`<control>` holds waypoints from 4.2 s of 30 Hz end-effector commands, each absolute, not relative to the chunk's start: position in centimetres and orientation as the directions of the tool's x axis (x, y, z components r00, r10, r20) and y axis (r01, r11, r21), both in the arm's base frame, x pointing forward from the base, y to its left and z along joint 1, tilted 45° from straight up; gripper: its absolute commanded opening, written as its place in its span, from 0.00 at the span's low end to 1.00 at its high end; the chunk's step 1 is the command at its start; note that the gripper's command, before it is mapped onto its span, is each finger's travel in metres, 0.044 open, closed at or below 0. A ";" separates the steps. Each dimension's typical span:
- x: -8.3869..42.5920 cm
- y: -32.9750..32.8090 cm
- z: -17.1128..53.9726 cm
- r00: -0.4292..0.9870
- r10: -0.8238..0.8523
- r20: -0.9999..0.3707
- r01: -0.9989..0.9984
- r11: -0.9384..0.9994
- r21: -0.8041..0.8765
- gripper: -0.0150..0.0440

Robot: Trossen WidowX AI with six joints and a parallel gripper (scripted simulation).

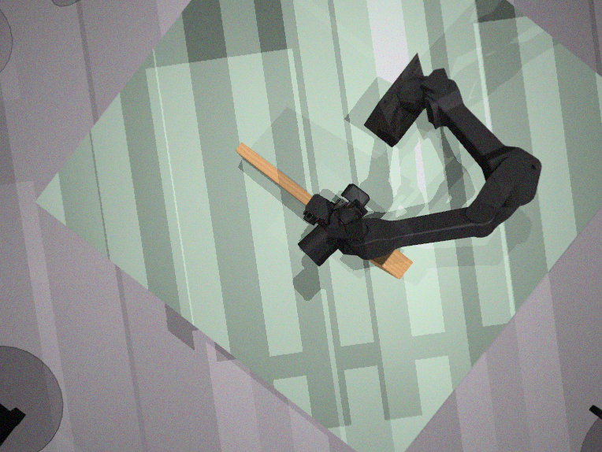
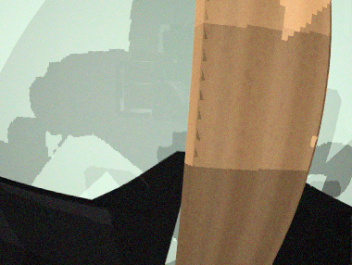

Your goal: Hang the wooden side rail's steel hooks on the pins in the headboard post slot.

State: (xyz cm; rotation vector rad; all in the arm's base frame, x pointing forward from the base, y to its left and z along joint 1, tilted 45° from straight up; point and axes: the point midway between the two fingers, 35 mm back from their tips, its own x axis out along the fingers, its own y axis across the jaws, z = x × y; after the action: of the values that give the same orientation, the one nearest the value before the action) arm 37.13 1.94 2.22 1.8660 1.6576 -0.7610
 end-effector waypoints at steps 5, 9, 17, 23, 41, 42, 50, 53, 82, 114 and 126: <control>37.5 1.7 2.8 0.104 0.695 -0.711 0.992 -0.119 0.029 0.25; 37.5 1.7 2.8 0.104 0.695 -0.711 0.992 -0.119 0.029 0.25; 37.5 1.8 2.9 0.104 0.695 -0.711 0.992 -0.119 0.029 0.25; 37.4 1.8 3.0 0.104 0.695 -0.711 0.992 -0.119 0.029 0.25; 37.3 2.1 3.0 0.104 0.695 -0.711 0.992 -0.119 0.029 0.25; 37.3 2.1 3.0 0.104 0.695 -0.711 0.992 -0.119 0.029 0.25; 37.3 2.2 3.0 0.104 0.695 -0.711 0.992 -0.119 0.029 0.25; 37.3 2.2 3.1 0.104 0.695 -0.711 0.992 -0.119 0.029 0.25; 37.6 2.3 3.4 0.104 0.696 -0.711 0.992 -0.119 0.029 0.25; 37.4 2.7 3.5 0.104 0.696 -0.711 0.992 -0.119 0.029 0.25; 37.4 2.8 3.6 0.104 0.696 -0.711 0.992 -0.119 0.029 0.25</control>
State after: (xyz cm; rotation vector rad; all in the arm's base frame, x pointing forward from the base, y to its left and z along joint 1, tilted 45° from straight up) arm 37.26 2.94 3.22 1.8680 1.6547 -0.7611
